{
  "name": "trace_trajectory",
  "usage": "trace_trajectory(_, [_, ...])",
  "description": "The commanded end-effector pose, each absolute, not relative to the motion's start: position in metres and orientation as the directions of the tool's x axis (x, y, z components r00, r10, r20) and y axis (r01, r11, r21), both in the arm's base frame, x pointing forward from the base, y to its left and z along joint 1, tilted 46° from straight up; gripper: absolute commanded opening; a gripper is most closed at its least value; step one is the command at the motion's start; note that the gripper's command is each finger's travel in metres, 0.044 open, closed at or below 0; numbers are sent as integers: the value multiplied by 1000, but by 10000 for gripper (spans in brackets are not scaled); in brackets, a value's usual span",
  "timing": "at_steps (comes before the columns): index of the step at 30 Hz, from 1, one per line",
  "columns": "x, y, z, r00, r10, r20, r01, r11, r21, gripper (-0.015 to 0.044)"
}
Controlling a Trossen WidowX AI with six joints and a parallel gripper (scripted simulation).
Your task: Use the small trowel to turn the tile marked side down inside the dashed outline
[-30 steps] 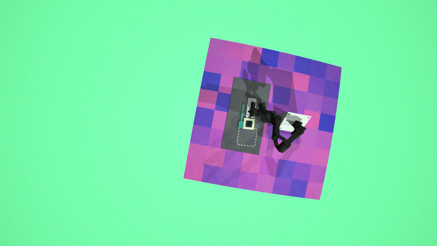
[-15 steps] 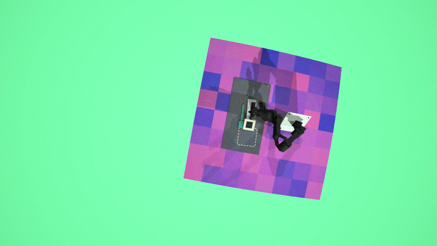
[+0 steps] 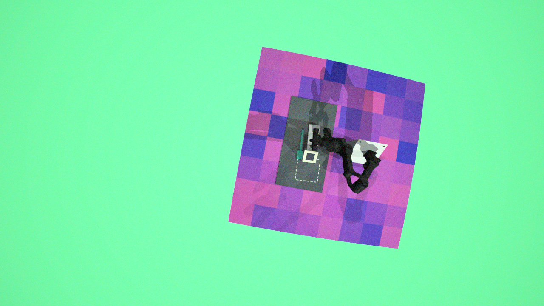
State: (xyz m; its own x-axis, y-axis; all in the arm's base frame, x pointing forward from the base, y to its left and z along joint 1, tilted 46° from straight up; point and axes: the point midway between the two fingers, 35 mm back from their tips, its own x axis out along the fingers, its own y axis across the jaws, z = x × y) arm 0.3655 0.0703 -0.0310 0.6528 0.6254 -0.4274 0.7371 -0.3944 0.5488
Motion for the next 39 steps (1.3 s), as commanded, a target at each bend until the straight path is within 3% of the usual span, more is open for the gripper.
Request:
trace_trajectory(1, [368,67,-18,666,622,-412,722,-396,568,0])
trace_trajectory(39, [358,103,36,666,623,-412,722,-398,566,0])
